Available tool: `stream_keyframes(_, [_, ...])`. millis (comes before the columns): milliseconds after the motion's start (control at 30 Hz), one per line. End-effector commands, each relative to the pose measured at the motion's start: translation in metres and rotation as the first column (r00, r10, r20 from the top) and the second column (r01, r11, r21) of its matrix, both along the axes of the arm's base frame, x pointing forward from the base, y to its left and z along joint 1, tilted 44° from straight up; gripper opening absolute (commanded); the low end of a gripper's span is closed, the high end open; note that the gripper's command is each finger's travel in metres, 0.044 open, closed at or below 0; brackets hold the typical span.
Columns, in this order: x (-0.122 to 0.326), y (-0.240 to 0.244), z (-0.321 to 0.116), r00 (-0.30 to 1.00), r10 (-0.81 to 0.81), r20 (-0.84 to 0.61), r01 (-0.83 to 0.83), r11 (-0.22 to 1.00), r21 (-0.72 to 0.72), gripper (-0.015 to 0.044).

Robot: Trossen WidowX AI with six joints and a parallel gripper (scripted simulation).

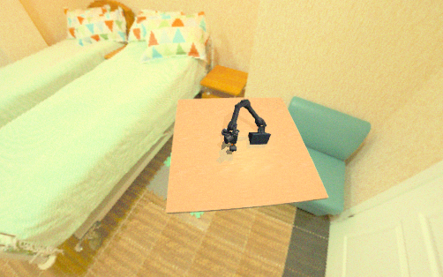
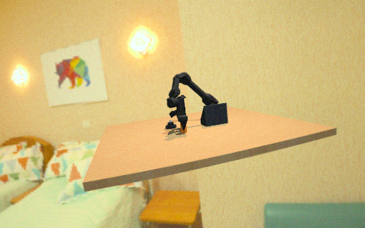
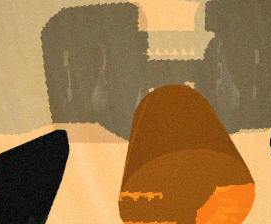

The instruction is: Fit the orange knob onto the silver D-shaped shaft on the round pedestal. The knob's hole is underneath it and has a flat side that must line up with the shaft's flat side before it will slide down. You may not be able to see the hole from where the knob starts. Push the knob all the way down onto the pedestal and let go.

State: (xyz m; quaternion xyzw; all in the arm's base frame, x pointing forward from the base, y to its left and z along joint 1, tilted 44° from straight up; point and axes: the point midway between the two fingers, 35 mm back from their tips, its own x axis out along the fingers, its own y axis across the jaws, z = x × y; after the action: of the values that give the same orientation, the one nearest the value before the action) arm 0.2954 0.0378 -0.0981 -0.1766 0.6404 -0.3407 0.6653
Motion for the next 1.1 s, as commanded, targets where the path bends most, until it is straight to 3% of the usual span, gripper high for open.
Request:
stream_keyframes(0, [-0.004,-0.006,-0.006,1.000,0.003,-0.012,-0.003,1.000,-0.009,0.0440])
stream_keyframes(167, [-0.005,-0.010,-0.010,1.000,0.003,-0.013,-0.003,1.000,-0.011,0.0440])
stream_keyframes(500, [-0.005,-0.010,-0.010,1.000,0.003,-0.013,-0.003,1.000,-0.011,0.0177])
stream_keyframes(667, [-0.005,-0.010,-0.010,1.000,0.003,-0.013,-0.003,1.000,-0.011,0.0144])
stream_keyframes(833, [-0.003,-0.005,-0.005,1.000,0.004,-0.012,-0.004,1.000,-0.009,0.0013])
stream_keyframes(1067, [0.002,0.011,0.008,1.000,0.004,-0.012,-0.005,1.000,-0.006,0.0000])
